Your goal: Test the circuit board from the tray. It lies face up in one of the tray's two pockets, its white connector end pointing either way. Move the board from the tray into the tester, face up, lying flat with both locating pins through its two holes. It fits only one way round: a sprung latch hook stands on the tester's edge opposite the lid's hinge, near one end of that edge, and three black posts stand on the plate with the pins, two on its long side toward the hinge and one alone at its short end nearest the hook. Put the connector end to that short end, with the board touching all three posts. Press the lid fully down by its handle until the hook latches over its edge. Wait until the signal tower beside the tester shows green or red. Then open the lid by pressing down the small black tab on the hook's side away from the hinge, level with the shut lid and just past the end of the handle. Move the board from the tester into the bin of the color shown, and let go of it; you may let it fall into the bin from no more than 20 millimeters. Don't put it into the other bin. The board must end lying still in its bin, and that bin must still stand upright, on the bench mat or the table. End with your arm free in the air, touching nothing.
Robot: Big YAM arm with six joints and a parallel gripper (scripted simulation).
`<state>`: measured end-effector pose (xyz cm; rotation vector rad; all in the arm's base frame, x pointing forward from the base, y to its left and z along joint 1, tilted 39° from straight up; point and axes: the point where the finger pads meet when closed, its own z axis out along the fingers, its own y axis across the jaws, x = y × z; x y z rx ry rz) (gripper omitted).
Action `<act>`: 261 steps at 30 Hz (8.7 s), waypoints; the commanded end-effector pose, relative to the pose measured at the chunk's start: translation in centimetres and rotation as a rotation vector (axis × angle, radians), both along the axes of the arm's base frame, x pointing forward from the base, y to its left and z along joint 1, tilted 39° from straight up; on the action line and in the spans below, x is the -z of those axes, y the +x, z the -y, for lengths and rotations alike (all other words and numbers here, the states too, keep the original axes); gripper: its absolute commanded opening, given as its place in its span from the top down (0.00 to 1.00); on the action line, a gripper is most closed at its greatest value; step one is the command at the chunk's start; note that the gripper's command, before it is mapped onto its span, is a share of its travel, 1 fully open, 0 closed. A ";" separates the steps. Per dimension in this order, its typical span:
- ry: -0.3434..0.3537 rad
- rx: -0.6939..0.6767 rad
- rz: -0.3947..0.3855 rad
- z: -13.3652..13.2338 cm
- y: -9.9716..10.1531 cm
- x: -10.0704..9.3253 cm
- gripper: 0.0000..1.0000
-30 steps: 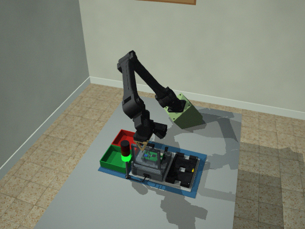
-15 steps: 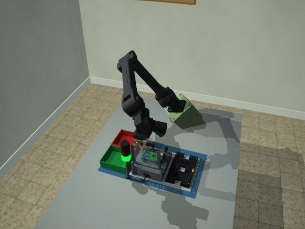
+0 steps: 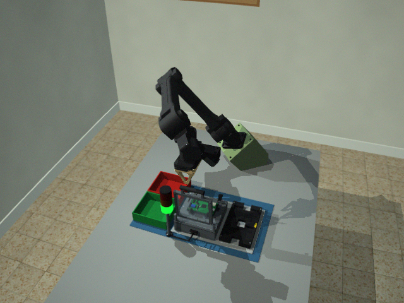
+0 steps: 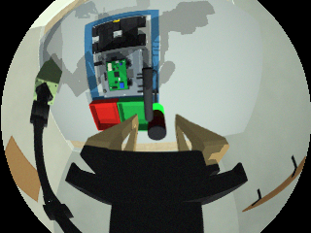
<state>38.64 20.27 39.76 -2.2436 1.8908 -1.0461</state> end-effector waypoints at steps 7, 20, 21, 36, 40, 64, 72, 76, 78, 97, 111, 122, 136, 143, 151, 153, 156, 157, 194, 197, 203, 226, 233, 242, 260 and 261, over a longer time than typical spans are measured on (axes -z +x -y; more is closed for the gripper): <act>0.007 0.006 0.002 -1.3 0.0 -0.5 0.08; 0.005 0.003 0.000 -1.3 0.0 -0.5 0.08; 0.005 0.003 0.000 -1.3 0.0 -0.5 0.08; 0.005 0.003 0.000 -1.3 0.0 -0.5 0.08; 0.005 0.003 0.000 -1.3 0.0 -0.5 0.08; 0.005 0.003 0.000 -1.3 0.0 -0.5 0.08; 0.005 0.003 0.000 -1.3 0.0 -0.5 0.08; -0.017 -0.009 -0.018 -1.4 -0.4 0.9 0.08; -0.007 -0.018 -0.004 -1.5 -0.4 0.8 0.08; 0.003 -0.006 0.001 2.1 -8.8 3.9 0.08; 0.019 -0.004 0.005 2.7 -11.7 5.2 0.08; 0.008 0.014 -0.002 3.7 -10.8 6.0 0.08; 0.009 0.013 0.000 5.7 -8.4 9.9 0.08; 0.001 0.013 -0.005 7.5 -5.9 13.9 0.08; -0.012 0.013 -0.019 9.1 -3.8 17.7 0.08; -0.012 0.012 -0.019 9.6 -3.2 18.6 0.08; -0.012 0.012 -0.019 10.3 -2.4 19.9 0.08; -0.012 0.012 -0.019 10.5 -2.2 20.3 0.08; -0.013 0.014 -0.017 11.7 -0.8 22.3 0.08; -0.013 0.014 -0.017 11.7 -0.8 22.3 0.08; -0.013 0.014 -0.017 11.7 -0.8 22.3 0.08; -0.013 0.014 -0.017 11.7 -0.8 22.3 0.08; -0.014 0.012 -0.019 12.0 -0.6 23.1 0.08; -0.014 0.012 -0.020 12.9 0.4 24.9 0.08; -0.014 0.013 -0.016 13.7 1.4 26.2 0.08; -0.014 0.013 -0.016 13.7 1.4 26.2 0.08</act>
